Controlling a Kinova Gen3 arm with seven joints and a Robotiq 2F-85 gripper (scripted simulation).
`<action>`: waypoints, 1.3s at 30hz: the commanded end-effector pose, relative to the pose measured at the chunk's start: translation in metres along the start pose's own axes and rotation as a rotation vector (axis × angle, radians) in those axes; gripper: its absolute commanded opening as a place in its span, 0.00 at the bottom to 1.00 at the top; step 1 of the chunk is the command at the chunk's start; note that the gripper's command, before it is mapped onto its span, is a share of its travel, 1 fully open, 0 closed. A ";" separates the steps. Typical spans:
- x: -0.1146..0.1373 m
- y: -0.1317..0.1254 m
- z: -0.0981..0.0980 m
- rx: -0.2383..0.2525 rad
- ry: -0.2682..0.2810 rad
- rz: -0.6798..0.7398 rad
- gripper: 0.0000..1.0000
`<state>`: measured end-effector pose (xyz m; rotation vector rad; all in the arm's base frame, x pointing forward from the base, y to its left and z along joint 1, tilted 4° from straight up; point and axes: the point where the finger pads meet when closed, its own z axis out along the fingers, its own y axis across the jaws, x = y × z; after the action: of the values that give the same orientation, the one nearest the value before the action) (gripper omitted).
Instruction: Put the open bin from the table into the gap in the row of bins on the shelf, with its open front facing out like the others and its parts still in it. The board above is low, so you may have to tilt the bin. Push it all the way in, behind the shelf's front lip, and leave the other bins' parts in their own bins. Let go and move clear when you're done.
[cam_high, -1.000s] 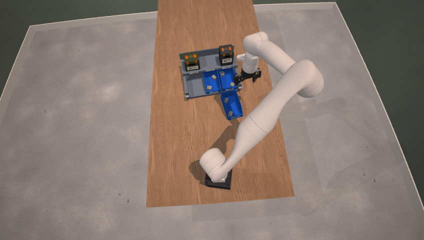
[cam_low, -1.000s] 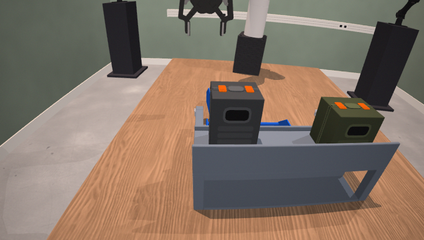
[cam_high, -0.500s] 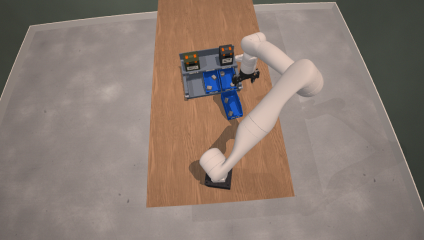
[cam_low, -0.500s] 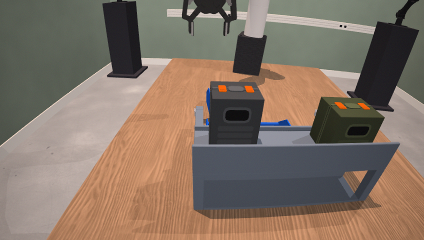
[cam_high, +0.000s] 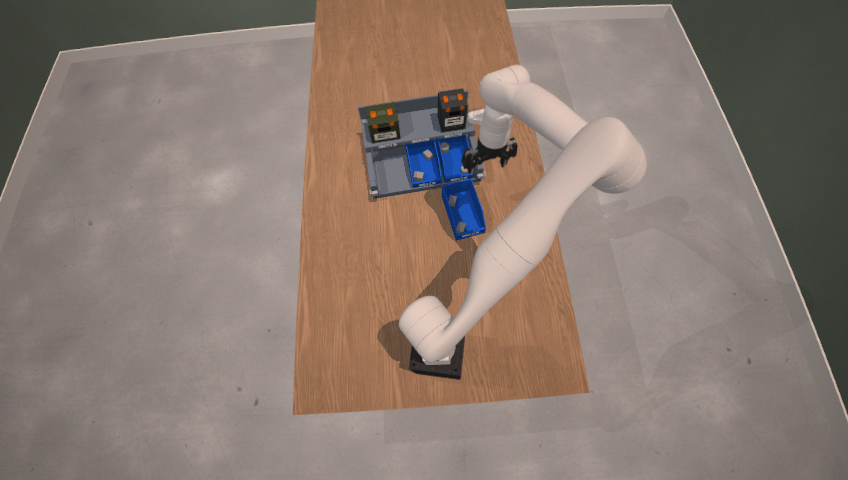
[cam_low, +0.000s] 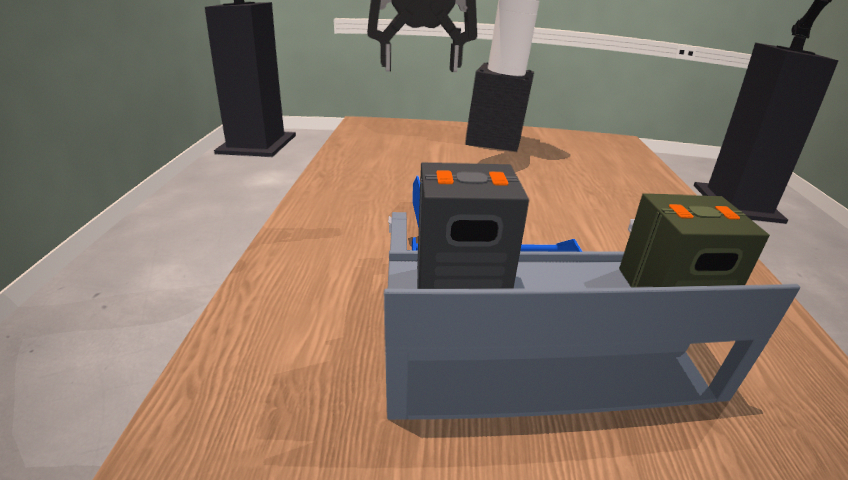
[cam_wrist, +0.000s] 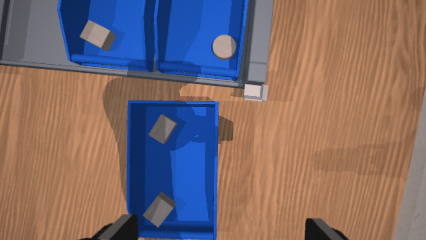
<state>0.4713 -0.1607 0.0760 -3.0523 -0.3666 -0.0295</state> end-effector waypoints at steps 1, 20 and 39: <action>0.000 0.000 -0.001 -0.002 0.001 0.000 1.00; 0.000 -0.002 -0.001 -0.002 0.001 0.000 1.00; 0.000 -0.004 -0.001 -0.002 0.001 0.000 1.00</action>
<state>0.4699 -0.1571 0.0763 -3.0527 -0.3667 -0.0294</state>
